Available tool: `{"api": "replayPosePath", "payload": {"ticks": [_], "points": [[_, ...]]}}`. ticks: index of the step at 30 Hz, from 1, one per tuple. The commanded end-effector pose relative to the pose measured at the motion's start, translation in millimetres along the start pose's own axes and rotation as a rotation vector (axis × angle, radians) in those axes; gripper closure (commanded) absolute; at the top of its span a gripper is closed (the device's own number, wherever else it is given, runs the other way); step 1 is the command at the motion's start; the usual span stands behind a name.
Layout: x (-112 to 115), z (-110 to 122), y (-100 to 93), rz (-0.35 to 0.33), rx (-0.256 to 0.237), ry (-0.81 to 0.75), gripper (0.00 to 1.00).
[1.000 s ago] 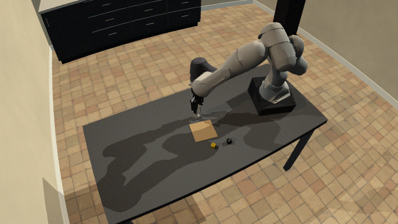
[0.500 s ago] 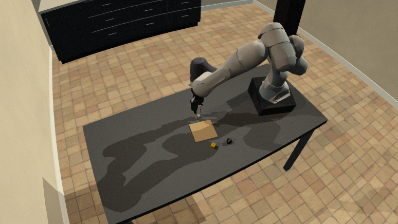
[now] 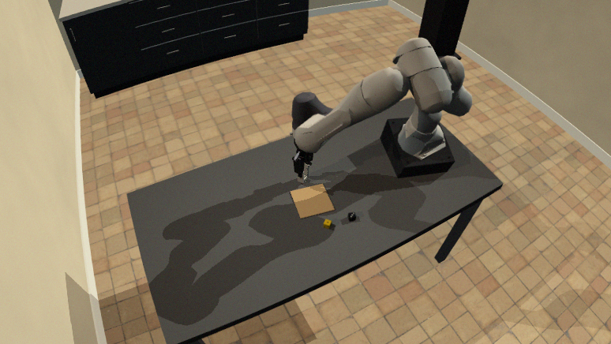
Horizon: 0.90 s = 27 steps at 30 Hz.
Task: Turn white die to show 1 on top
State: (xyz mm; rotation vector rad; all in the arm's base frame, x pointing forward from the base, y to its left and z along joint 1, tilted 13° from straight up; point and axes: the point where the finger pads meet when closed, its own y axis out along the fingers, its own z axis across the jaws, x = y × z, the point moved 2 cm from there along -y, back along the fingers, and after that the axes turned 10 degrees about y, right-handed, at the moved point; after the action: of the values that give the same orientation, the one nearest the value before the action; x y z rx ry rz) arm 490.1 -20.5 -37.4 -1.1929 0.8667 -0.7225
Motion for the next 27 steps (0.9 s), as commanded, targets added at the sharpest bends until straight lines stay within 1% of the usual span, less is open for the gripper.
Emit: {"api": "replayPosePath", "payload": {"ticks": [1,9,27], "points": [[2.2,1.0,5.1,-0.006,0.004,-0.011,0.75],[2.2,1.0,12.4,-0.006,0.004,-0.011,0.75],[2.2,1.0,12.7,-0.006,0.004,-0.011,0.75]]}}
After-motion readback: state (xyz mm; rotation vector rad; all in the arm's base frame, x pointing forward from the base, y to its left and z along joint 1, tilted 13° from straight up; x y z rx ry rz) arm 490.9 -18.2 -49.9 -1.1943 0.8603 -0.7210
